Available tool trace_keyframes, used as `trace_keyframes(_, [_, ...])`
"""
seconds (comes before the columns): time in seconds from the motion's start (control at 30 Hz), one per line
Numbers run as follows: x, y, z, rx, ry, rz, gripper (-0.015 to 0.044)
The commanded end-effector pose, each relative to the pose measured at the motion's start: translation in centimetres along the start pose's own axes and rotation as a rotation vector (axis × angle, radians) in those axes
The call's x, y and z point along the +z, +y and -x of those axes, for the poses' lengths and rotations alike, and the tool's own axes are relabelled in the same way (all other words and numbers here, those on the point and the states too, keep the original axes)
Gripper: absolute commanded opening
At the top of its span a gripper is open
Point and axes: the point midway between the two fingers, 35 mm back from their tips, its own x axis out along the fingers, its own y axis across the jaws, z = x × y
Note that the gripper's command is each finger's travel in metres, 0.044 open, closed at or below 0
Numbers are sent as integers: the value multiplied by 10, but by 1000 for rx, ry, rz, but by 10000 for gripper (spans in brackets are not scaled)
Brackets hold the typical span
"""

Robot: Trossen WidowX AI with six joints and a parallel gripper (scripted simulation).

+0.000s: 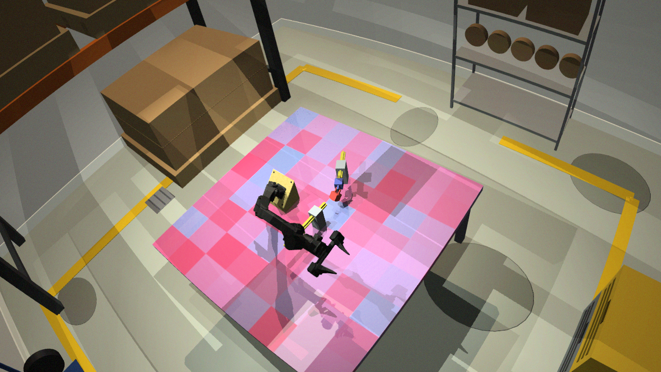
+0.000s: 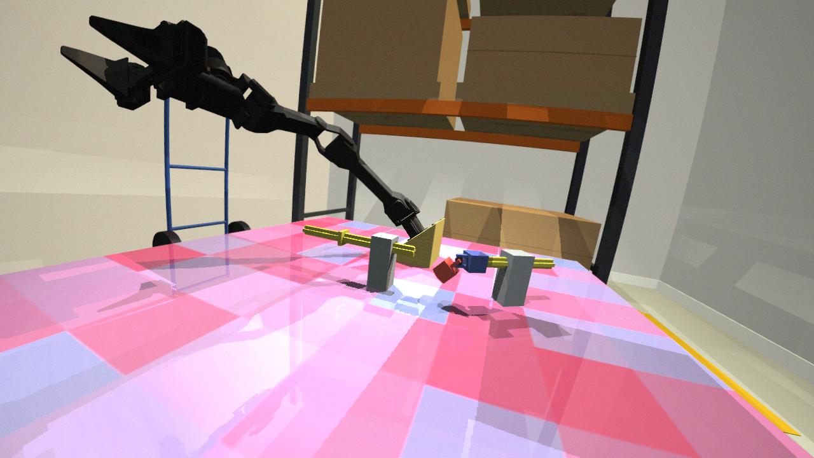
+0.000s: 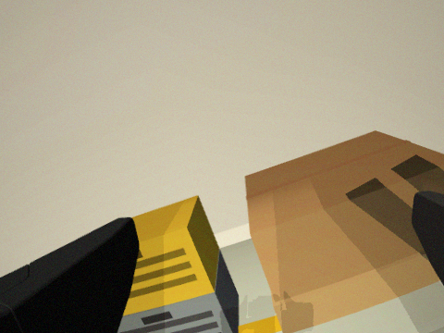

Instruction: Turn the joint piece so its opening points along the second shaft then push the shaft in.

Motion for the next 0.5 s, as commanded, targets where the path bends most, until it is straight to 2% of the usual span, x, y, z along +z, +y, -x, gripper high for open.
trace_keyframes(0.0, [0, 0, 0, 0, 0, 0, 426])
trace_keyframes(0.17, [-8, 13, -1, 23, 32, -26, 440])
trace_keyframes(0.47, [-55, 96, 5, 153, 255, -179, 440])
